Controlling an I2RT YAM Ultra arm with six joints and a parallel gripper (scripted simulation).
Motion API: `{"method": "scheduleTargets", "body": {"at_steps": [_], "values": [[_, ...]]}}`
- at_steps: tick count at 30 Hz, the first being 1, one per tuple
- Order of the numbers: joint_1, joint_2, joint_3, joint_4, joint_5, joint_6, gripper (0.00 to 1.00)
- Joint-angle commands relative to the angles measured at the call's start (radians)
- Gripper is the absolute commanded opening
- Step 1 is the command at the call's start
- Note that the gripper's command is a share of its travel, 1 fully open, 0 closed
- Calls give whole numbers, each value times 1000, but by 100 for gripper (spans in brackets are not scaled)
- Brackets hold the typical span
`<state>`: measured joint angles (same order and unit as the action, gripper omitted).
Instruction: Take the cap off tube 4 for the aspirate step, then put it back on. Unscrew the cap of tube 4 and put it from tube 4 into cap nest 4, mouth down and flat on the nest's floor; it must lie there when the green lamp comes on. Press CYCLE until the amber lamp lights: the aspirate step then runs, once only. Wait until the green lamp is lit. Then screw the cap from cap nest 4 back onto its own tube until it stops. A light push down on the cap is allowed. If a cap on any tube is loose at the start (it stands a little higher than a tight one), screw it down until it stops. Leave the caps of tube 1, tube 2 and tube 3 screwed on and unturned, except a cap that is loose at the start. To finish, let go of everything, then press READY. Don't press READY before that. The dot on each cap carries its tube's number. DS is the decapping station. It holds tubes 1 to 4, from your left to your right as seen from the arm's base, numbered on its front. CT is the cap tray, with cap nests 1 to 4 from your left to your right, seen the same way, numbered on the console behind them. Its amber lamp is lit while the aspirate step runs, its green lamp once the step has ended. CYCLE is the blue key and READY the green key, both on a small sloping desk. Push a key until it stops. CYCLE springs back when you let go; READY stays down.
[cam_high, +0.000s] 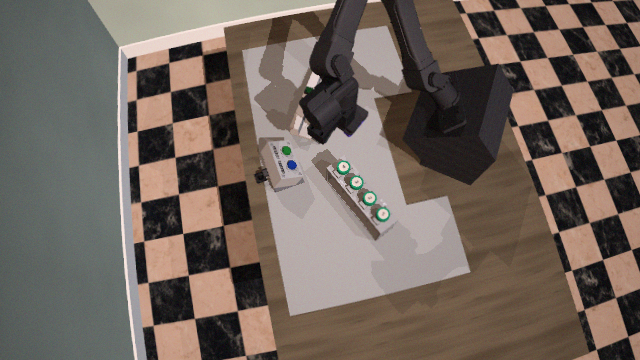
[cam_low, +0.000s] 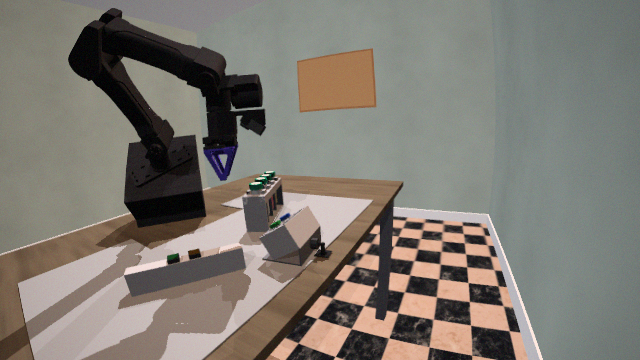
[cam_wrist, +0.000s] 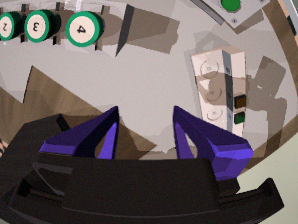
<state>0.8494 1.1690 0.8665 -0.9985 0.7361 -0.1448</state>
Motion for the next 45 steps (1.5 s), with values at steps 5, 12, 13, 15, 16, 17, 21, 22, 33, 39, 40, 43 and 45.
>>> {"method": "scheduleTargets", "body": {"at_steps": [5,12,13,15,16,17,21,22,33,39,40,43,45], "values": [[10,-3,2,7,15,36,49],[99,134,53,12,35,487,49],[99,134,53,12,35,487,49],[118,168,68,13,39,596,49],[135,202,85,13,41,696,49],[135,202,84,14,42,704,49],[168,270,120,15,46,915,49],[182,303,139,15,48,1019,49],[205,357,171,15,50,1467,49],[204,358,172,14,50,1785,49],[205,358,171,15,50,1800,49],[204,359,173,15,50,1966,49],[205,360,176,12,50,2046,49]]}}
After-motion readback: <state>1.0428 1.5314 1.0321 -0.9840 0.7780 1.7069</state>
